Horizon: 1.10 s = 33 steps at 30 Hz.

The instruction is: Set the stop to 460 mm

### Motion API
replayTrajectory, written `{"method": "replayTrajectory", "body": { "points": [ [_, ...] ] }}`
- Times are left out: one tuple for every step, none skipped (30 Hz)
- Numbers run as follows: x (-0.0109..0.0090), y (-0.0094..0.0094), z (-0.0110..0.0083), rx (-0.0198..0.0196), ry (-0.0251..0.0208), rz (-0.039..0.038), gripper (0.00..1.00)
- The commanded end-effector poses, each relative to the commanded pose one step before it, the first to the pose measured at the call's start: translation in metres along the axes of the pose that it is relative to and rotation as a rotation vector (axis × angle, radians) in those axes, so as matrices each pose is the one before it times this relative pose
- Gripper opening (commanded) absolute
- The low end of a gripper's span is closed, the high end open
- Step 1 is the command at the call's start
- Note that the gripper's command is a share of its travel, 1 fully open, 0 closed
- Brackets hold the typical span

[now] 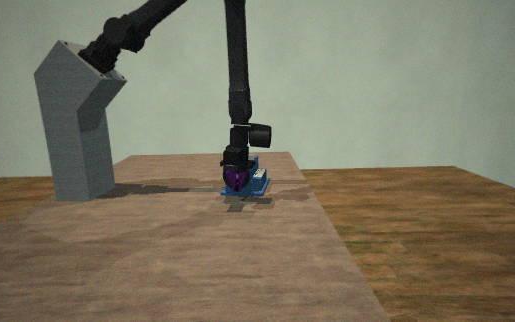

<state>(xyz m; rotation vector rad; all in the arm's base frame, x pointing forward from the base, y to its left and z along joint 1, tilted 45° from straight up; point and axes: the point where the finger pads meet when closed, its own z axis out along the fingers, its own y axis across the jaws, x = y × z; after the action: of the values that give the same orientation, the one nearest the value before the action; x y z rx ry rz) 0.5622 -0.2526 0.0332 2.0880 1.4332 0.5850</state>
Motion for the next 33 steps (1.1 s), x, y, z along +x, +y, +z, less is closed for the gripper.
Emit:
{"method": "replayTrajectory", "body": {
  "points": [
    [0.00794, 0.06896, -0.03012, -0.12863, 0.00256, -0.00761, 0.06],
    [-0.00065, 0.00059, -0.00156, 0.0002, -0.00059, 0.00073, 0.06],
    [-0.00056, -0.00003, -0.0014, 0.00242, -0.00046, 0.00089, 0.06],
    [-0.00047, 0.0004, -0.00115, 0.00025, -0.00043, 0.00055, 0.06],
    [0.0, 0.0, 0.0, 0.0, 0.0, 0.0, 0.06],
    [0.0, 0.0, 0.0, 0.0, 0.0, 0.0, 0.06],
    [-0.00044, 0.00351, -0.00086, -0.01287, -0.00071, -0.00097, 0.06],
    [-0.00018, -0.00057, -0.0005, 0.00312, -0.00005, 0.00043, 0.06],
    [-0.00008, -0.00012, -0.00021, 0.00082, -0.00005, 0.00009, 0.06],
    [0.0, -0.00005, -0.00003, 0.00026, 0.00006, 0.00003, 0.06],
    [-0.00001, -0.00005, -0.00005, 0.00025, 0.00004, 0.00003, 0.06],
    [-0.00013, -0.00034, -0.0003, 0.00159, -0.00008, 0.00018, 0.06],
    [-0.00031, -0.00062, -0.00069, 0.00297, -0.00022, 0.00034, 0.06],
    [-0.00053, -0.00062, -0.00115, 0.00325, -0.0004, 0.00038, 0.06],
    [-0.00072, -0.00098, -0.00158, 0.00493, -0.00053, 0.00058, 0.06],
    [-0.00089, -0.00065, -0.00193, 0.00374, -0.00069, 0.00048, 0.06],
    [-0.00102, 0.00035, -0.00215, -0.00024, -0.0009, 0.00006, 0.06],
    [-0.00104, 0.00032, -0.00223, -0.00014, -0.00088, 0.00008, 0.06],
    [-0.00099, 0.0001, -0.00215, 0.00065, -0.00077, 0.00016, 0.06],
    [-0.00056, 0.00029, -0.00189, -0.00019, -0.00066, -0.00037, 0.06],
    [0.00006, 0.00109, -0.0015, -0.00354, -0.00005, -0.00071, 0.06],
    [0.0, 0.0, 0.0, 0.0, 0.0, 0.0, 0.06],
    [0.0, 0.0, 0.0, 0.0, 0.0, 0.0, 0.06],
    [0.00139, 0.00528, -0.00101, -0.02051, 0.00104, -0.00072, 0.06],
    [-0.00018, 0.00011, -0.00067, -0.00006, -0.00022, 0.0001, 0.06],
    [-0.0001, 0.00005, -0.00029, -0.00003, -0.00012, -0.00005, 0.06],
    [0.0, 0.00001, -0.00005, 0.0, 0.0, -0.00002, 0.06],
    [-0.00002, -0.00002, -0.00009, 0.0, -0.00002, -0.00005, 0.06],
    [-0.00039, -0.00015, -0.00061, -0.00003, -0.00045, 0.00001, 0.06],
    [-0.00082, -0.00034, -0.00142, -0.00007, -0.00097, -0.00006, 0.06],
    [-0.00128, -0.00058, -0.00233, -0.0001, -0.00151, -0.00013, 0.06],
    [-0.00158, -0.00405, -0.0029, 0.00504, -0.00179, 0.00075, 0.06],
    [-0.00148, -0.01128, -0.00298, 0.01619, -0.00148, 0.00265, 0.06]
  ]
}}
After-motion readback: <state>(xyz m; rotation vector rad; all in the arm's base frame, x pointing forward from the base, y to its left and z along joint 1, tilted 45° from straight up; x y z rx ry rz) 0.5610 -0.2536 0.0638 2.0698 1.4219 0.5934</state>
